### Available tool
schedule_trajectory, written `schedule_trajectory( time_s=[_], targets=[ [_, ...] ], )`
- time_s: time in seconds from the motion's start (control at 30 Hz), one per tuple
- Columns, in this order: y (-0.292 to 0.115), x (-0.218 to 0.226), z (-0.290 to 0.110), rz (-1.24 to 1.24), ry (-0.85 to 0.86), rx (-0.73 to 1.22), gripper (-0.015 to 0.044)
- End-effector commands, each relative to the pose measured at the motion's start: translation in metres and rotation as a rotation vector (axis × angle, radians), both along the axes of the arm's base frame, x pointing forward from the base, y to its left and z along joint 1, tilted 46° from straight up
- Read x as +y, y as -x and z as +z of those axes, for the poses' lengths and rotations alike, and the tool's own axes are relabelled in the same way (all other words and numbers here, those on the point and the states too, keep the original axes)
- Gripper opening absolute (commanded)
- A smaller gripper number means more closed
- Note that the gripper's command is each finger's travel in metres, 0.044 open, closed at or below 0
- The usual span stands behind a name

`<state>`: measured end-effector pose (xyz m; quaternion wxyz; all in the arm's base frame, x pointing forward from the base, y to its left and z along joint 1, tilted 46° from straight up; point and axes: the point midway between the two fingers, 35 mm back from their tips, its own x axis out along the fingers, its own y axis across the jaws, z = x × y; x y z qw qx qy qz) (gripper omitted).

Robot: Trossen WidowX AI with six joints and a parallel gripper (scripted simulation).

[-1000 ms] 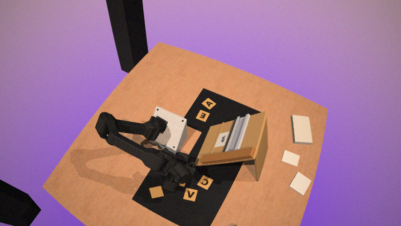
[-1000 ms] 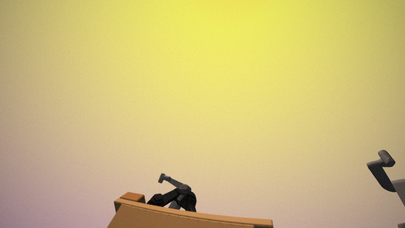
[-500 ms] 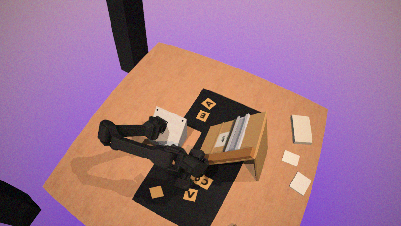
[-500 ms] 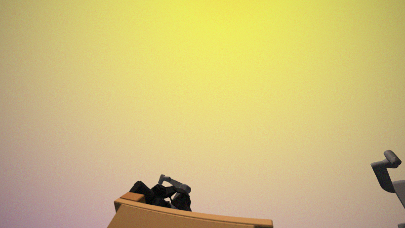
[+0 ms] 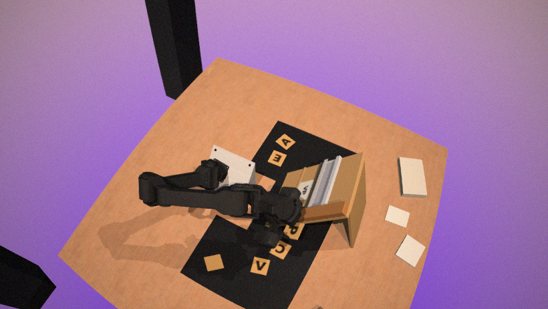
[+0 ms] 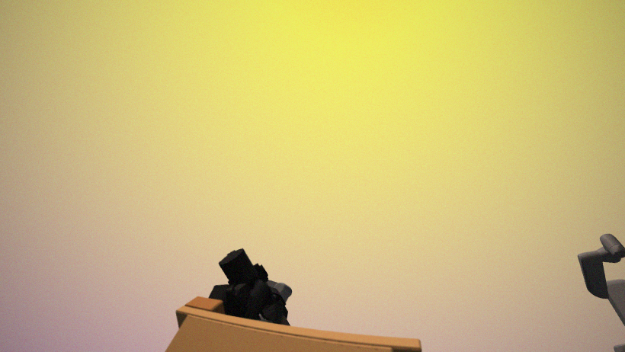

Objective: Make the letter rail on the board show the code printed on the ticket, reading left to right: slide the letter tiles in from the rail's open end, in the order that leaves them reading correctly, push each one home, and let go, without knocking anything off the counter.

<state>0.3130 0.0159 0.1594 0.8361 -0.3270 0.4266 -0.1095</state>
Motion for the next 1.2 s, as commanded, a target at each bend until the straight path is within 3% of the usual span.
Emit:
schedule_trajectory(
  time_s=[0.0, 0.6, 1.17],
  targets=[
    [-0.007, 0.025, 0.004, 0.033, -0.046, -0.039, 0.0],
    [-0.023, 0.113, -0.02, 0.097, -0.129, -0.068, 0.0],
    [-0.009, 0.192, -0.079, 0.167, -0.079, -0.026, 0.0]
  ],
)
